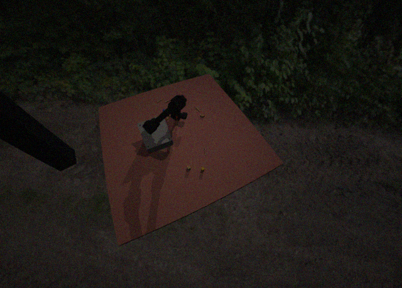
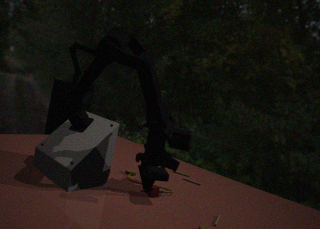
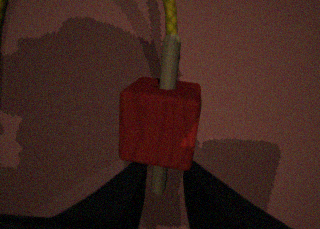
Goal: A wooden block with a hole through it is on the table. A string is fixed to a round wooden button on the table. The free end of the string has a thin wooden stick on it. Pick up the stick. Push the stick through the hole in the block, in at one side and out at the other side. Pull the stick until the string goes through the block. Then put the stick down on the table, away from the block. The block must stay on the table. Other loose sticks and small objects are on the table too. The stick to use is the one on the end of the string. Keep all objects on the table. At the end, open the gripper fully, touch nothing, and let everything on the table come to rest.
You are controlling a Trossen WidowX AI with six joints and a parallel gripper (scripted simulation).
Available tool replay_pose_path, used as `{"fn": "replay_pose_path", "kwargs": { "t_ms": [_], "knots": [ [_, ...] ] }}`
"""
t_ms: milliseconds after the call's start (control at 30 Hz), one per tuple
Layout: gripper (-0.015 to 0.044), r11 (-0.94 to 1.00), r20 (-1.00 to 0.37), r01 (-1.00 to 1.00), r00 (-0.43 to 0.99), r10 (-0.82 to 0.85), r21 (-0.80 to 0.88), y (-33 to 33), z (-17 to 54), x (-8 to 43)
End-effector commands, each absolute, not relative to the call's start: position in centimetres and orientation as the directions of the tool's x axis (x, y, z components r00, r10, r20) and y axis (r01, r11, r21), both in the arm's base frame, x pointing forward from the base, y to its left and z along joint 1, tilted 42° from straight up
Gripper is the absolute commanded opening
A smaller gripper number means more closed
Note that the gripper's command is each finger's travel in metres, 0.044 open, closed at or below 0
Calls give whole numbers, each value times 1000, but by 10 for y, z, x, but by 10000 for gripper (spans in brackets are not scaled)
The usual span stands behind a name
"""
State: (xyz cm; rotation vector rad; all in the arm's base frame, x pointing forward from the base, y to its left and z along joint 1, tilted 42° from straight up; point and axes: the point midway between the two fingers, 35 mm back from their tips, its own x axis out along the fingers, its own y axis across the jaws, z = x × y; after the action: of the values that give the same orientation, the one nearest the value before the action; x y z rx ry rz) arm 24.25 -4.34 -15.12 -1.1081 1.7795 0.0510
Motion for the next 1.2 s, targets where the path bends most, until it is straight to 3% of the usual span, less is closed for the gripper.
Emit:
{"fn": "replay_pose_path", "kwargs": {
  "t_ms": [0,233,1167],
  "knots": [
    [64,585,-753,-690,-89,-652,-425,-45,-152,242],
    [0,585,-753,-690,-89,-652,-425,-45,-152,242],
    [0,585,-753,-690,-89,-652,-425,-45,-152,242]
  ]
}}
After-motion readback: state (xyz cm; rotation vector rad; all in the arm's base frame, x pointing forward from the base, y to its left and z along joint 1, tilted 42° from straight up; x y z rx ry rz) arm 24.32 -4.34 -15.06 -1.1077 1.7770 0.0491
